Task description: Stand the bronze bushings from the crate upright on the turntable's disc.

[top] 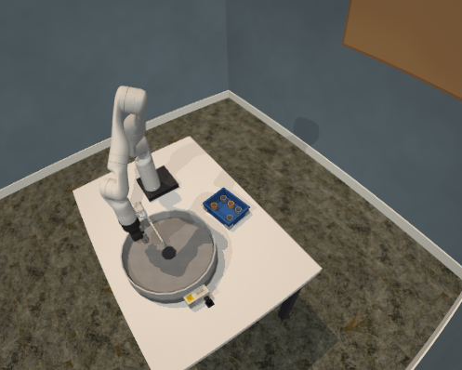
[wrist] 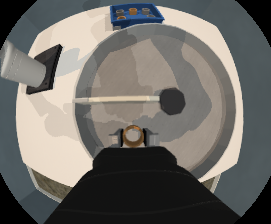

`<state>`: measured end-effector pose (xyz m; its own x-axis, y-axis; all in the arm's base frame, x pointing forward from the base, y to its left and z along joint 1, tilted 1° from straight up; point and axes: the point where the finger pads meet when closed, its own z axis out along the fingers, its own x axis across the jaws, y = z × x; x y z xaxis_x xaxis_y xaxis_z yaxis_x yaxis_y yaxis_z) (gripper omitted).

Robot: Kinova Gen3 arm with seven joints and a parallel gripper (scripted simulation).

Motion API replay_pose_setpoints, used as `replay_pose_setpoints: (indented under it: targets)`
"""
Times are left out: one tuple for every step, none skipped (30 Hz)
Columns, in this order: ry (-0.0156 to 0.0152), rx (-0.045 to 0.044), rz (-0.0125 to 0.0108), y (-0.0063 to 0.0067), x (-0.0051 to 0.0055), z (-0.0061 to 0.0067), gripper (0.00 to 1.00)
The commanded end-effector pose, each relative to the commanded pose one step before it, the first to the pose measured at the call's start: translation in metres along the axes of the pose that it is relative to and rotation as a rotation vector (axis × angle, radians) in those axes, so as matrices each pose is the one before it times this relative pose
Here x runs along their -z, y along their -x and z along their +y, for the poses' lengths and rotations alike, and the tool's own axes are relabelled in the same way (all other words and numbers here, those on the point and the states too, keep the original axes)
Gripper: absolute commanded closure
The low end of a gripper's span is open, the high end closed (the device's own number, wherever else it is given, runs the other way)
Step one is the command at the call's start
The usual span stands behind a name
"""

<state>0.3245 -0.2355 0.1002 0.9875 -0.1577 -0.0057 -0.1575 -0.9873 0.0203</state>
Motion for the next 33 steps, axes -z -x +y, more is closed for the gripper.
replay_pose_setpoints:
  targets:
    - [0.00048, -0.00006, 0.00157, -0.00041, 0.00056, 0.00023, 1.00]
    - [0.00000, 0.00000, 0.00000, 0.00000, 0.00000, 0.00000, 1.00]
    - [0.00000, 0.00000, 0.00000, 0.00000, 0.00000, 0.00000, 1.00]
    - [0.00000, 0.00000, 0.00000, 0.00000, 0.00000, 0.00000, 1.00]
    - [0.00000, 0.00000, 0.00000, 0.00000, 0.00000, 0.00000, 1.00]
    - [0.00000, 0.00000, 0.00000, 0.00000, 0.00000, 0.00000, 1.00]
    - [0.00000, 0.00000, 0.00000, 0.00000, 0.00000, 0.00000, 1.00]
    - [0.00000, 0.00000, 0.00000, 0.00000, 0.00000, 0.00000, 1.00]
    - [0.00000, 0.00000, 0.00000, 0.00000, 0.00000, 0.00000, 1.00]
    - [0.00000, 0.00000, 0.00000, 0.00000, 0.00000, 0.00000, 1.00]
    - [0.00000, 0.00000, 0.00000, 0.00000, 0.00000, 0.00000, 1.00]
    - [0.00000, 0.00000, 0.00000, 0.00000, 0.00000, 0.00000, 1.00]
    - [0.00000, 0.00000, 0.00000, 0.00000, 0.00000, 0.00000, 1.00]
    - [0.00000, 0.00000, 0.00000, 0.00000, 0.00000, 0.00000, 1.00]
    - [0.00000, 0.00000, 0.00000, 0.00000, 0.00000, 0.00000, 1.00]
    - [0.00000, 0.00000, 0.00000, 0.00000, 0.00000, 0.00000, 1.00]
    - [0.00000, 0.00000, 0.00000, 0.00000, 0.00000, 0.00000, 1.00]
    - [0.00000, 0.00000, 0.00000, 0.00000, 0.00000, 0.00000, 1.00]
    - [0.00000, 0.00000, 0.00000, 0.00000, -0.00001, 0.00000, 1.00]
    - [0.00000, 0.00000, 0.00000, 0.00000, -0.00003, 0.00000, 1.00]
    - [0.00000, 0.00000, 0.00000, 0.00000, -0.00009, 0.00000, 1.00]
    - [0.00000, 0.00000, 0.00000, 0.00000, -0.00017, 0.00000, 1.00]
    - [0.00000, 0.00000, 0.00000, 0.00000, -0.00026, 0.00000, 1.00]
    - [0.00000, 0.00000, 0.00000, 0.00000, -0.00037, 0.00000, 1.00]
    - [0.00000, 0.00000, 0.00000, 0.00000, -0.00048, 0.00000, 1.00]
    - [0.00000, 0.00000, 0.00000, 0.00000, -0.00061, 0.00000, 1.00]
    - [0.00000, 0.00000, 0.00000, 0.00000, -0.00074, 0.00000, 1.00]
    - [0.00000, 0.00000, 0.00000, 0.00000, -0.00087, 0.00000, 1.00]
    - [0.00000, -0.00001, 0.00000, 0.00001, -0.00100, 0.00000, 1.00]
    - [0.00000, 0.00001, 0.00000, -0.00001, -0.00113, 0.00000, 1.00]
    - [0.00000, 0.00000, 0.00000, 0.00000, -0.00125, 0.00000, 1.00]
    - [0.00000, 0.00000, 0.00000, 0.00000, -0.00137, 0.00000, 1.00]
    - [0.00000, 0.00000, 0.00000, 0.00000, -0.00147, 0.00000, 1.00]
